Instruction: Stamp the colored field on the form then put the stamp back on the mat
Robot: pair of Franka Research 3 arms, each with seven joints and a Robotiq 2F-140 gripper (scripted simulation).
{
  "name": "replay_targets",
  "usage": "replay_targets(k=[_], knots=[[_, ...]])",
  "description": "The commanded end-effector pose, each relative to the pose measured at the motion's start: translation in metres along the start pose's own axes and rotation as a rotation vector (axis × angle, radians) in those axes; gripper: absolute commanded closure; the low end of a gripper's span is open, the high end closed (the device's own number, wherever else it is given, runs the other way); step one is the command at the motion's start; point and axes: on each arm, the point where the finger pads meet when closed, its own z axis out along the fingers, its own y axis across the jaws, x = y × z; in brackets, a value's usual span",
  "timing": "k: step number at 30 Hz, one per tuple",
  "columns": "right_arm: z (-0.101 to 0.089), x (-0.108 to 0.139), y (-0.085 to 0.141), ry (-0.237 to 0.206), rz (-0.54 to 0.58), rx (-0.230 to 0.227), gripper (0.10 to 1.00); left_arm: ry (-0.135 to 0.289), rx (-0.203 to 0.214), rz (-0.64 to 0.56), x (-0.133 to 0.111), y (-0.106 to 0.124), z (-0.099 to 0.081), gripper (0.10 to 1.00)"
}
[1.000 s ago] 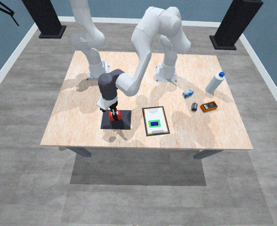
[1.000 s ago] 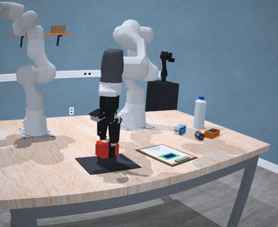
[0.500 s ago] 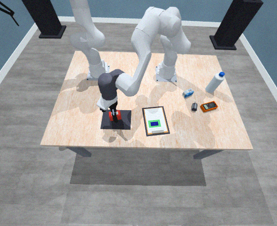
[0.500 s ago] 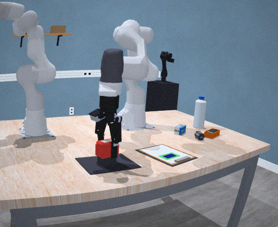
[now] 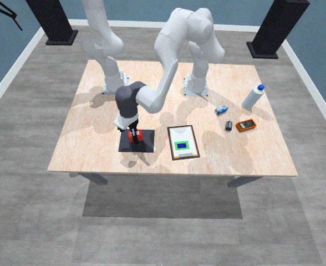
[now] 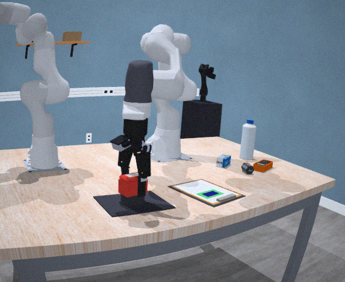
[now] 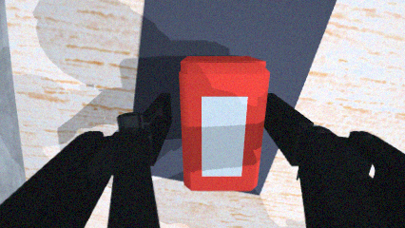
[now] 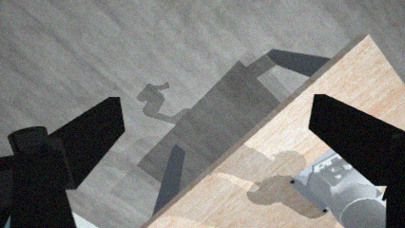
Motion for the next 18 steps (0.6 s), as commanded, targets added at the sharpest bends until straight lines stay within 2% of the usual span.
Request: replay_targets(k=[1, 16, 18], knots=[[0.000, 0.000, 0.000, 0.000, 0.000, 0.000, 0.098, 0.005, 0.000, -0.006, 0.002, 0.000, -0.001, 0.520], [0.000, 0.000, 0.000, 0.000, 0.000, 0.000, 0.098, 0.005, 0.000, -0.006, 0.002, 0.000, -0.001, 0.520], [0.000, 0.000, 0.000, 0.000, 0.000, 0.000, 0.098, 0.005, 0.000, -0.006, 0.002, 0.000, -0.011, 0.520]])
